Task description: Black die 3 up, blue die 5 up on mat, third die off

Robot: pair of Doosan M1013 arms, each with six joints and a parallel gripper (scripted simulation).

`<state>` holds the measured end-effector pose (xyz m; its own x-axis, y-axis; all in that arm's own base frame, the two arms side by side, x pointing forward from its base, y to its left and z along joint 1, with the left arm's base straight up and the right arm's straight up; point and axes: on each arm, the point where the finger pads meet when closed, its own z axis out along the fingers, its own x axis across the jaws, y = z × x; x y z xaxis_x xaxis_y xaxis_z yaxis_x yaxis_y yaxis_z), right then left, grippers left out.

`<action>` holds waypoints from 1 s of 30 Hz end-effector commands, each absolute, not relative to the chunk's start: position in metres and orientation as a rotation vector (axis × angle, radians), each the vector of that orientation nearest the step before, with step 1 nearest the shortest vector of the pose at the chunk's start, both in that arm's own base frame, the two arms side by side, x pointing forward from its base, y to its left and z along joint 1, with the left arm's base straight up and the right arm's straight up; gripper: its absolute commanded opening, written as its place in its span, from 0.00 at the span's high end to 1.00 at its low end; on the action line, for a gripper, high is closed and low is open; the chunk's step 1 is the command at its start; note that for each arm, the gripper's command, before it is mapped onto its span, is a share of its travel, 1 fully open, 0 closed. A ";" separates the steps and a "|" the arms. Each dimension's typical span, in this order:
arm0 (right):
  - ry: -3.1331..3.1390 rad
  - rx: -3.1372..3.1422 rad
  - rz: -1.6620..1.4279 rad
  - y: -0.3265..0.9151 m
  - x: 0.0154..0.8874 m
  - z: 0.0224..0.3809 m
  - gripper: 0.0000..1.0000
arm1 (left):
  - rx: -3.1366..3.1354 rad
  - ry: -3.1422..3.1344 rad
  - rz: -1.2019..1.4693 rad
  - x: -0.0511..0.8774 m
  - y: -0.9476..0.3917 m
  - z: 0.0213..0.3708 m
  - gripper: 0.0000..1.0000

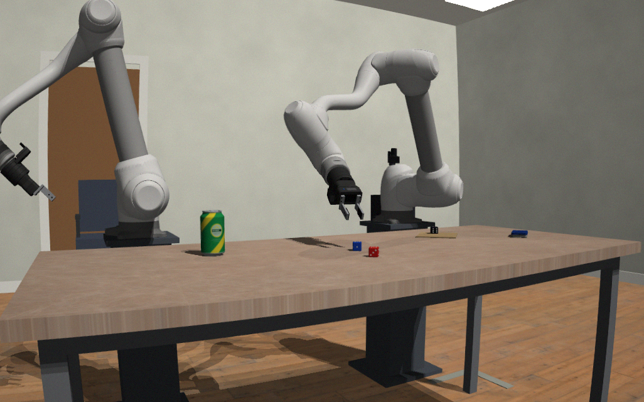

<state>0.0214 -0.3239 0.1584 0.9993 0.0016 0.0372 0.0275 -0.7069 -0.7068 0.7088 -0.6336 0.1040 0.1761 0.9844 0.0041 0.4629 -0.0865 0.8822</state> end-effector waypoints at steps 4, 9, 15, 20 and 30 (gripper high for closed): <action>-0.020 -2.357 -0.043 -0.324 0.022 0.159 0.00 | 1.653 1.462 0.907 0.734 -0.621 0.112 0.21; -0.020 -2.357 -0.043 -0.324 0.022 0.159 0.00 | 1.656 1.638 1.014 0.774 -0.591 0.119 0.21; -0.020 -2.357 -0.043 -0.324 0.022 0.159 0.00 | 1.717 1.824 1.040 0.792 -0.570 0.117 0.21; -0.020 -2.357 -0.043 -0.324 0.022 0.159 0.00 | 1.795 1.948 0.999 0.795 -0.562 0.112 0.21; -0.020 -2.357 -0.043 -0.324 0.022 0.159 0.00 | 2.010 2.124 0.768 0.786 -0.571 0.106 0.21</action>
<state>0.0214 -0.3239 0.1584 0.9993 0.0016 0.0372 0.0275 -0.7069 -0.7068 0.7878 -0.5689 0.1060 -0.1333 0.9628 0.2352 0.8433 -0.0145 0.5372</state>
